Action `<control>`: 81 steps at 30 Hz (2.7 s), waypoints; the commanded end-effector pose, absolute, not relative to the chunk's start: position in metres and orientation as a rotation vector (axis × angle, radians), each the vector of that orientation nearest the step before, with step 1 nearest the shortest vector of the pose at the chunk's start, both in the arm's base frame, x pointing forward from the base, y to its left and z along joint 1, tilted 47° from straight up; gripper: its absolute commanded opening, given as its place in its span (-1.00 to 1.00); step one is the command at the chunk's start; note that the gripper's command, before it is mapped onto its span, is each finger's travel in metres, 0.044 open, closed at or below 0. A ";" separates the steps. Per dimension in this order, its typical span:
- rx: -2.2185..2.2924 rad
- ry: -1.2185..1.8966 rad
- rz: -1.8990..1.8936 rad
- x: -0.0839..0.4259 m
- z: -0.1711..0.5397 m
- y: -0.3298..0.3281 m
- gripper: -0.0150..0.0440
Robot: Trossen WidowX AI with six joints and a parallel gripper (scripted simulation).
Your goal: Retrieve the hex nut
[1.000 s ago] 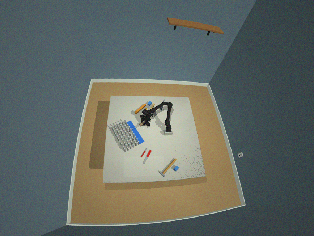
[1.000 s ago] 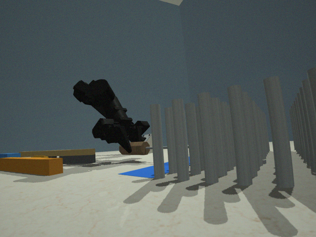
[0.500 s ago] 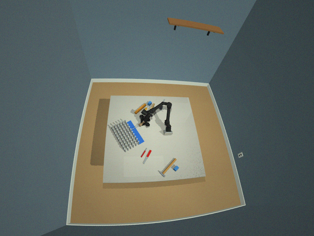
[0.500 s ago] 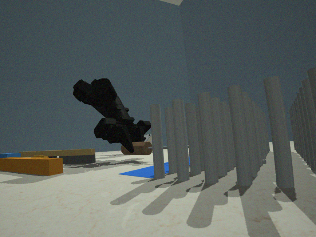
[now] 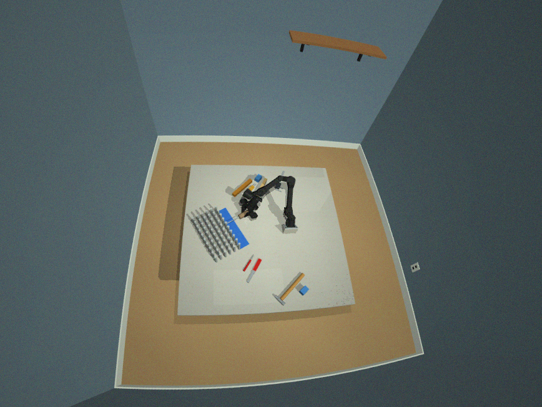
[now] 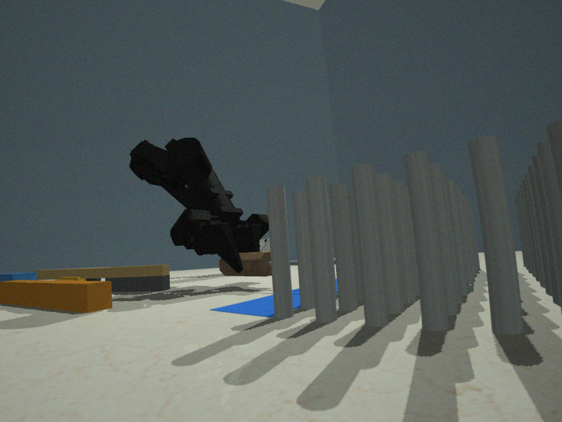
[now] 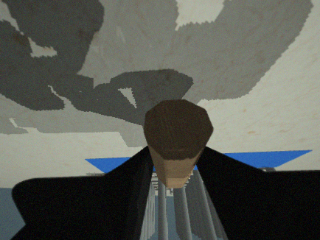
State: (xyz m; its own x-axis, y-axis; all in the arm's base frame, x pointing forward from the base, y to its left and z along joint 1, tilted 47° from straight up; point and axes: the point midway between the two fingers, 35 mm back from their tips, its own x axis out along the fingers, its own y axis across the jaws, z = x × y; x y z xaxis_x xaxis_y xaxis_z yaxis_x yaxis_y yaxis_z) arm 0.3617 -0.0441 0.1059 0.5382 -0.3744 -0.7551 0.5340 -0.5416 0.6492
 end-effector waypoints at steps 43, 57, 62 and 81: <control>1.811 0.127 -1.154 0.389 0.099 -0.030 -0.49; 1.811 0.126 -1.153 0.396 0.096 -0.026 -0.49; 1.812 0.126 -1.153 0.399 0.095 -0.025 -0.49; 1.812 0.126 -1.152 0.410 0.091 -0.020 -0.49</control>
